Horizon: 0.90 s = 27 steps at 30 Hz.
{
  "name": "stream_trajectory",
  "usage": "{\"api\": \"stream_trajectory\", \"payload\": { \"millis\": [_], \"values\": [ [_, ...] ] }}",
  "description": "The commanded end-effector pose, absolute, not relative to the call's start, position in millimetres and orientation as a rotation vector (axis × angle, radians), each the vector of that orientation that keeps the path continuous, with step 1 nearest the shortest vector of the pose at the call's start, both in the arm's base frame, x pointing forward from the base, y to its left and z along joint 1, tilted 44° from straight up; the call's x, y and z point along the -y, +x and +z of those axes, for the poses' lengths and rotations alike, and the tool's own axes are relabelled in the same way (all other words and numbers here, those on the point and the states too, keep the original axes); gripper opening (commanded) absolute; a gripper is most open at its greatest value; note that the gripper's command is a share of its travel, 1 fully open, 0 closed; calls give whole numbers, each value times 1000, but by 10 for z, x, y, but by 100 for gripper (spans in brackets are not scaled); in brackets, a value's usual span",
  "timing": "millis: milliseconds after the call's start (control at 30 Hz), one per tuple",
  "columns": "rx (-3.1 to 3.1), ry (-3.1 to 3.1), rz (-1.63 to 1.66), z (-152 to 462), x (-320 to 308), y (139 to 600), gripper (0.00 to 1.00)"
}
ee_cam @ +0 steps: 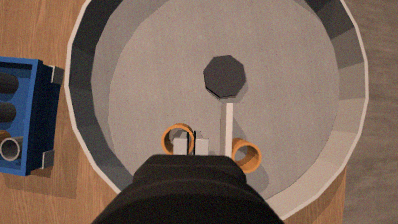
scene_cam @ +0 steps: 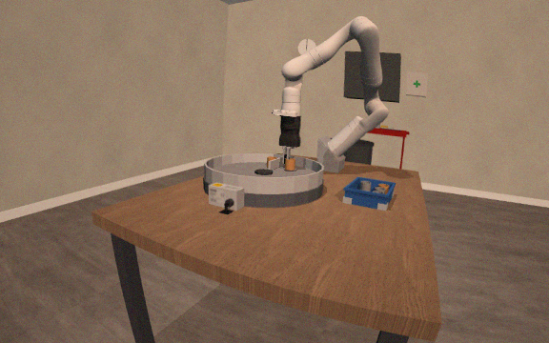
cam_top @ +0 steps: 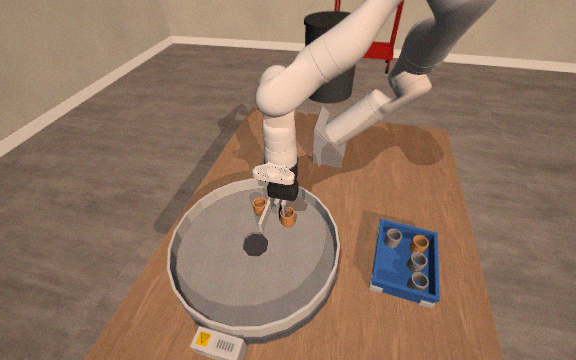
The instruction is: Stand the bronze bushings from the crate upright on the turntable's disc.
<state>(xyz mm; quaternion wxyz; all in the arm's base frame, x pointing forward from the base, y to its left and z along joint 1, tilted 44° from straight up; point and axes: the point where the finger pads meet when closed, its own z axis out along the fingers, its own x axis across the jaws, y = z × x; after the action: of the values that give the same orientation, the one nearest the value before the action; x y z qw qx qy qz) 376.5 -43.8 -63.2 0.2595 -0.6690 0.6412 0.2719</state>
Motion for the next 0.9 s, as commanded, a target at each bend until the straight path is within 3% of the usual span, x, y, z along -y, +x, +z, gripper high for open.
{"api": "stream_trajectory", "payload": {
  "millis": [0, 867],
  "values": [
    [-1733, -1814, 732, -640, 436, 3763, 0],
    [-1733, -1814, 732, -676, 403, 3753, 0]
  ]
}}
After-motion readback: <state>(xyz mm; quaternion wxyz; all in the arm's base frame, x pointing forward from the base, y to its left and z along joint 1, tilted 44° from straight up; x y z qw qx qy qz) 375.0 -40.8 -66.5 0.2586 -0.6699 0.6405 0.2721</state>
